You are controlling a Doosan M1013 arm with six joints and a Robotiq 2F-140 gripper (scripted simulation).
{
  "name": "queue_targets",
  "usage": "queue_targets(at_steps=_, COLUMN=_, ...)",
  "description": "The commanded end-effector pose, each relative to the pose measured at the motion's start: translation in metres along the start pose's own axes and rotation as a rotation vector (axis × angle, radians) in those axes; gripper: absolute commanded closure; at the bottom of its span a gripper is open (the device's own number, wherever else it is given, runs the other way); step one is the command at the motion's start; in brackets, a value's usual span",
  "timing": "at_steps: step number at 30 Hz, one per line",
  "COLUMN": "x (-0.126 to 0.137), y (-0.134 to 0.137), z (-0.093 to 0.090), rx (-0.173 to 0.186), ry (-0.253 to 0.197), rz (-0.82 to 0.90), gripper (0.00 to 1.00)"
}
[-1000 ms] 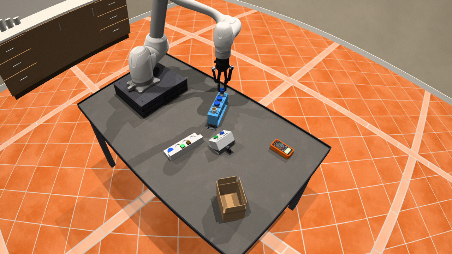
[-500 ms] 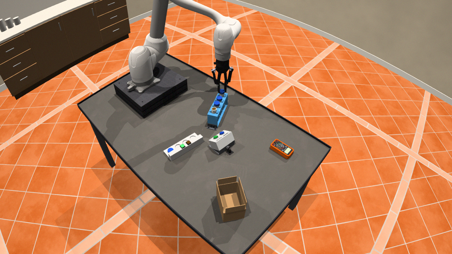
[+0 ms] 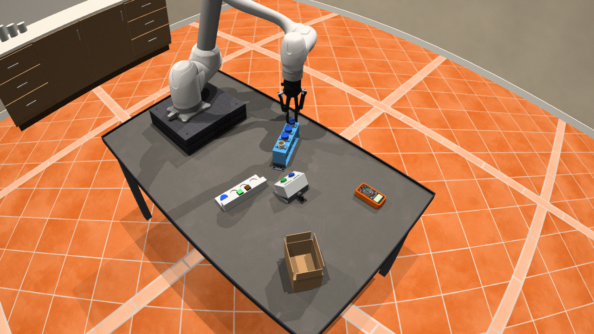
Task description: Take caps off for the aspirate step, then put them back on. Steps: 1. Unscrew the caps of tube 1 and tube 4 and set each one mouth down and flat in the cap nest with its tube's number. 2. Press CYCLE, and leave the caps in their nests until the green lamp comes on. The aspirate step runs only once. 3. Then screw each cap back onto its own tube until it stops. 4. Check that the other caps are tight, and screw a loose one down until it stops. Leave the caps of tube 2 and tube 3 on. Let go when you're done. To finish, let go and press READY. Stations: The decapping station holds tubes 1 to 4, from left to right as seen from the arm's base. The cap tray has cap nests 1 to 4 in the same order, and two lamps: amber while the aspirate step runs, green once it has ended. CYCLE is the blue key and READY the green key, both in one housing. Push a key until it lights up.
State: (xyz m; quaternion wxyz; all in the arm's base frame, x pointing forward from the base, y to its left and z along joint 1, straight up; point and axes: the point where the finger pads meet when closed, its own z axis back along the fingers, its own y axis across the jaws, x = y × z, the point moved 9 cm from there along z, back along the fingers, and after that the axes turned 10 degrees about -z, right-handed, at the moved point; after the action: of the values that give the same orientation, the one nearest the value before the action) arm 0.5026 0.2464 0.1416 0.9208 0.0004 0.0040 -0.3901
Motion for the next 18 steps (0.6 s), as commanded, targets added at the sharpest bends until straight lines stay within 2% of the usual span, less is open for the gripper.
queue_targets(at_steps=1, x=0.0001, y=0.0004, z=-0.0003, rx=0.001, ry=0.000, rz=0.000, gripper=0.70)
queue_targets(at_steps=13, x=0.0001, y=0.0004, z=-0.0025, rx=0.001, ry=0.000, rz=0.000, gripper=0.70)
queue_targets(at_steps=14, x=0.0001, y=0.0004, z=-0.0025, rx=0.001, ry=0.000, rz=0.000, gripper=0.59)
queue_targets(at_steps=18, x=0.0001, y=0.0004, z=-0.0025, rx=0.001, ry=0.000, rz=0.000, gripper=0.59)
